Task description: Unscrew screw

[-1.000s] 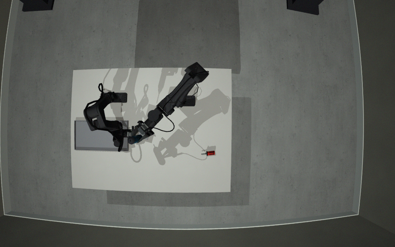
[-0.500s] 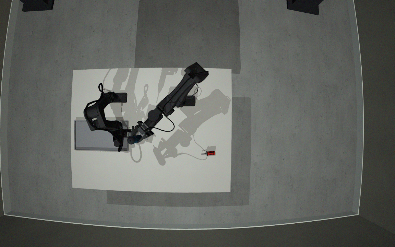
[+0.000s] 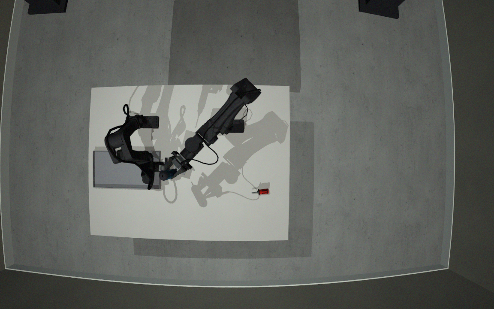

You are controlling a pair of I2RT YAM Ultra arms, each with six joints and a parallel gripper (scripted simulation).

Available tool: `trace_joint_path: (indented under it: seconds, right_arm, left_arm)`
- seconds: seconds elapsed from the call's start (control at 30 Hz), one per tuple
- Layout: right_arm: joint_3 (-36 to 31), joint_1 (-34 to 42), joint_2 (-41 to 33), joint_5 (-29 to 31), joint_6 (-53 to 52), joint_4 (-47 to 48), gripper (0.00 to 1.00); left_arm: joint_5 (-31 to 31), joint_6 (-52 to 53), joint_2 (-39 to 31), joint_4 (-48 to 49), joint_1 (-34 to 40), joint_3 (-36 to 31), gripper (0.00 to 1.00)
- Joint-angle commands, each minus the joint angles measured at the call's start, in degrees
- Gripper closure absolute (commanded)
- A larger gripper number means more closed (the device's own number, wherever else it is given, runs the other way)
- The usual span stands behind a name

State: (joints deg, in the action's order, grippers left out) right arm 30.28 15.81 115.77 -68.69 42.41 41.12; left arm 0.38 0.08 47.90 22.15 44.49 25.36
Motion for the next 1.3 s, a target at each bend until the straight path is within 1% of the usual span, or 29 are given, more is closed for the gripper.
trace_joint_path:
  seconds: [0.0, 0.73, 1.27]
  right_arm:
    - [0.1, 0.2, -0.3, -0.4, 0.1, 0.1, 0.41]
    - [0.1, 0.2, -0.3, -0.4, 0.1, 0.1, 0.41]
    - [0.1, 0.2, -0.3, -0.4, 0.1, 0.1, 0.41]
  left_arm:
    - [-0.3, 0.1, -0.3, 5.6, -0.9, 3.2, 0.58]
    - [0.3, -0.1, -0.3, 5.8, -1.1, 3.0, 0.58]
    - [-0.7, -0.3, -1.2, 5.8, -1.4, 2.8, 0.58]
